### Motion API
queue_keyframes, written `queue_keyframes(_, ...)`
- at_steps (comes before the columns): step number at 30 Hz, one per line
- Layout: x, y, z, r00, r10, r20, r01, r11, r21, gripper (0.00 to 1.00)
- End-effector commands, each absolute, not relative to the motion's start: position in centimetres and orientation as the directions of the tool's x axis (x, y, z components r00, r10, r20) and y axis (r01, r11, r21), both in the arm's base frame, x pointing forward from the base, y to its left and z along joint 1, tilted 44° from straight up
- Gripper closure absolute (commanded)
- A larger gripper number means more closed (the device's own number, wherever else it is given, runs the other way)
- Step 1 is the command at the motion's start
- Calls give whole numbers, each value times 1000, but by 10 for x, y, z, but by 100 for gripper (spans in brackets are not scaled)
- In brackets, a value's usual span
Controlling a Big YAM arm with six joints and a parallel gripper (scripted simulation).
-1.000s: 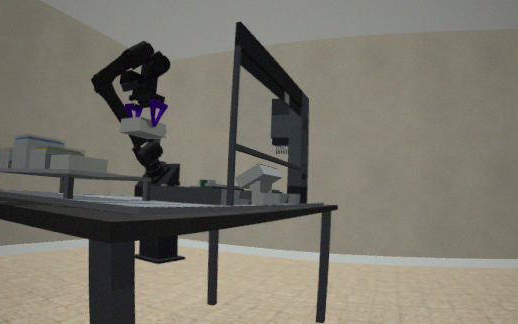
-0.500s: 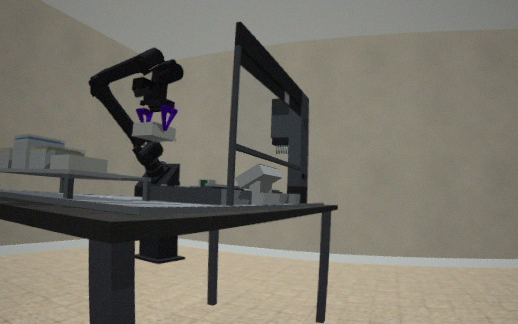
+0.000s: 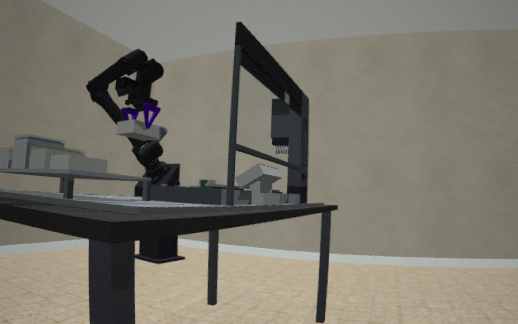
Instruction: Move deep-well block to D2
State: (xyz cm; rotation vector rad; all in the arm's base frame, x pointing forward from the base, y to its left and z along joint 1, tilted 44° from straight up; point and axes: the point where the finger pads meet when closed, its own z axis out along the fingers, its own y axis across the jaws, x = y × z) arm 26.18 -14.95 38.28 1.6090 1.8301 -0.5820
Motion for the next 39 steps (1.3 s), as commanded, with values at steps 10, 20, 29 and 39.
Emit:
queue_keyframes(10, 263, -146, 389, -183, 681, -709, 966, 260, 1, 100)
queue_keyframes(20, 265, -146, 387, -339, 631, -697, 923, 365, -119, 100)
queue_keyframes(29, 266, -146, 387, -499, 556, -665, 848, 473, -241, 100)
queue_keyframes(39, 266, -146, 387, -628, 473, -618, 757, 555, -343, 100)
